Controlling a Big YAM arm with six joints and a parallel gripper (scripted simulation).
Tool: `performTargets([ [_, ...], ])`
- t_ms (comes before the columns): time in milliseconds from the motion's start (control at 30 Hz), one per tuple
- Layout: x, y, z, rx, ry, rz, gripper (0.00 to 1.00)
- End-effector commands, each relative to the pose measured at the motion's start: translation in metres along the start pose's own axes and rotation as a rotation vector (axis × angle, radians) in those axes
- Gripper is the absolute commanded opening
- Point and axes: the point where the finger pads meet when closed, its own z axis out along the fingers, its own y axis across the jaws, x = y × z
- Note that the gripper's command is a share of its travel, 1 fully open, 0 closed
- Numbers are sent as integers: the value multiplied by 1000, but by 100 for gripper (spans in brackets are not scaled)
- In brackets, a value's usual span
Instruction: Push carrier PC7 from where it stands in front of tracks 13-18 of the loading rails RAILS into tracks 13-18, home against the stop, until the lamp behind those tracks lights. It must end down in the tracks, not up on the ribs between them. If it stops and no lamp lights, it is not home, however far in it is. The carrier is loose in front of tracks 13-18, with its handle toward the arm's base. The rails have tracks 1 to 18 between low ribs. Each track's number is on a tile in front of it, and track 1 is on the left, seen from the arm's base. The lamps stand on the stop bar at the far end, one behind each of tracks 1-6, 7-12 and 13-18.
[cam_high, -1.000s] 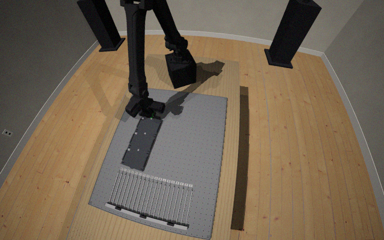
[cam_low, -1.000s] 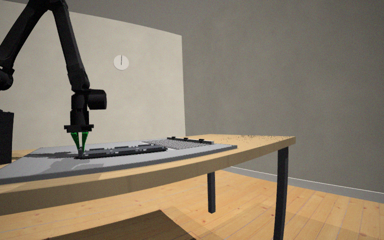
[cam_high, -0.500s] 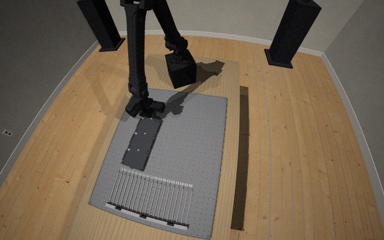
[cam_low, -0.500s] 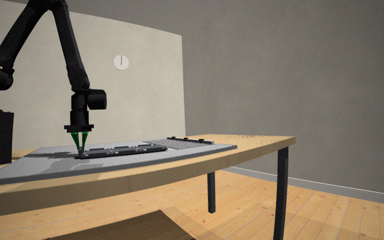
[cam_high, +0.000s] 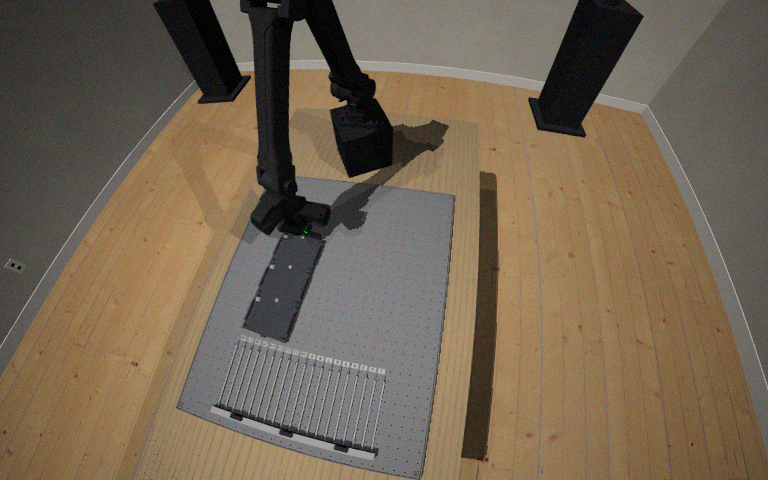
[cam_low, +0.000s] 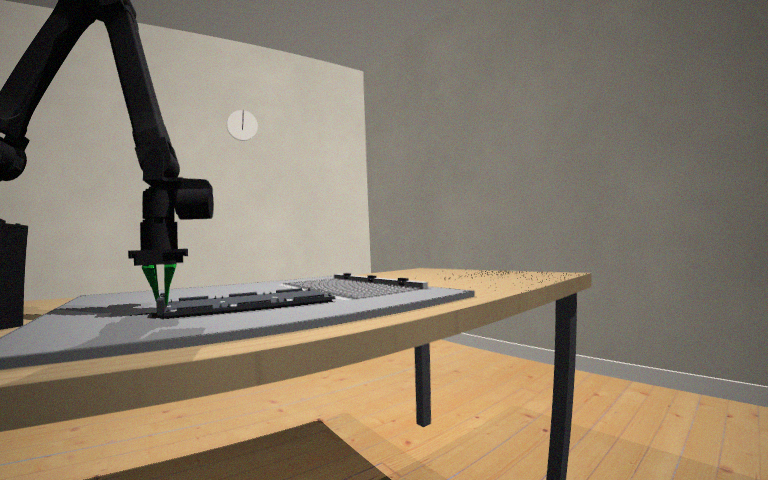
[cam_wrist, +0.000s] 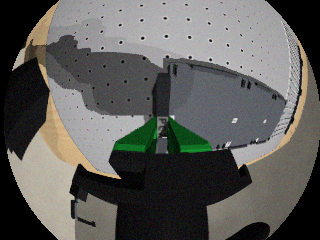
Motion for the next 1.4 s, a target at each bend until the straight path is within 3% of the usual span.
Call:
performTargets([
  [0, 1, -11, -5, 25, 4, -51, 0],
  [1367, 28, -11, -1, 10, 3, -49, 0],
])
